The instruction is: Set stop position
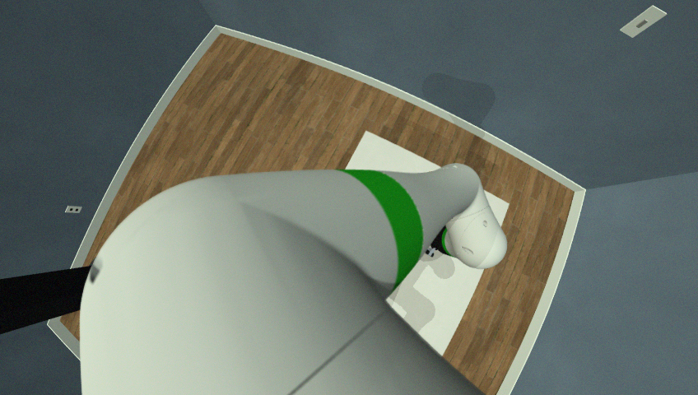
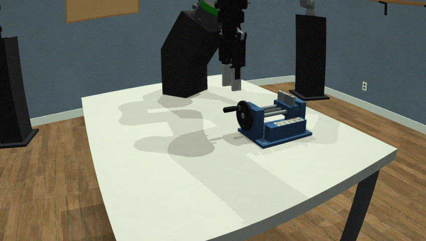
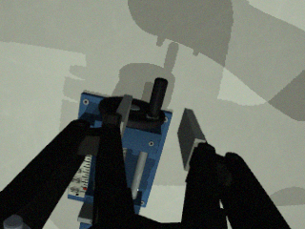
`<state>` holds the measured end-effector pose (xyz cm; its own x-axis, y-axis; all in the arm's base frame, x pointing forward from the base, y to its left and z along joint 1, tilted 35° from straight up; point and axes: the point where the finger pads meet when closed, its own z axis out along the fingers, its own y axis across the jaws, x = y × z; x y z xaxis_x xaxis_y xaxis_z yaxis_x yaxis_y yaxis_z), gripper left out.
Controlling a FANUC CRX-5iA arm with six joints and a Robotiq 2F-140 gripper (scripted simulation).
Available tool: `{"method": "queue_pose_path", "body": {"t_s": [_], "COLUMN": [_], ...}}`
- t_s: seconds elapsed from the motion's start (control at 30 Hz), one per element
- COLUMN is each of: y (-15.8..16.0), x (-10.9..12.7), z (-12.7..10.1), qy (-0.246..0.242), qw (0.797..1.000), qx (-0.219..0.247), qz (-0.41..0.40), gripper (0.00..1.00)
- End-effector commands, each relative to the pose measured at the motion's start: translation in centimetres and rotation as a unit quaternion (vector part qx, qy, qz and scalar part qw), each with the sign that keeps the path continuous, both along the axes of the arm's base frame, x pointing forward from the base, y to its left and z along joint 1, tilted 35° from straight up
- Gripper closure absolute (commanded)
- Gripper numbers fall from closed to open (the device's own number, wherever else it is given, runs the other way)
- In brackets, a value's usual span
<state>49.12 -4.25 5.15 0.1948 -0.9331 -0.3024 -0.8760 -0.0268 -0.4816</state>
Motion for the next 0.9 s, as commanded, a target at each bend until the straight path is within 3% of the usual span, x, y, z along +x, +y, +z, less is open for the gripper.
{"method": "queue_pose_path", "body": {"t_s": [0.0,0.87], "y": [-0.49,-0.08], "x": [-0.11,0.38], "z": [-0.25,-1.16], "qy": [-0.002,-0.002], "qw": [1.0,1.0], "qx": [0.003,0.003], "qz": [0.003,0.003], "gripper": [0.67,0.67]}}
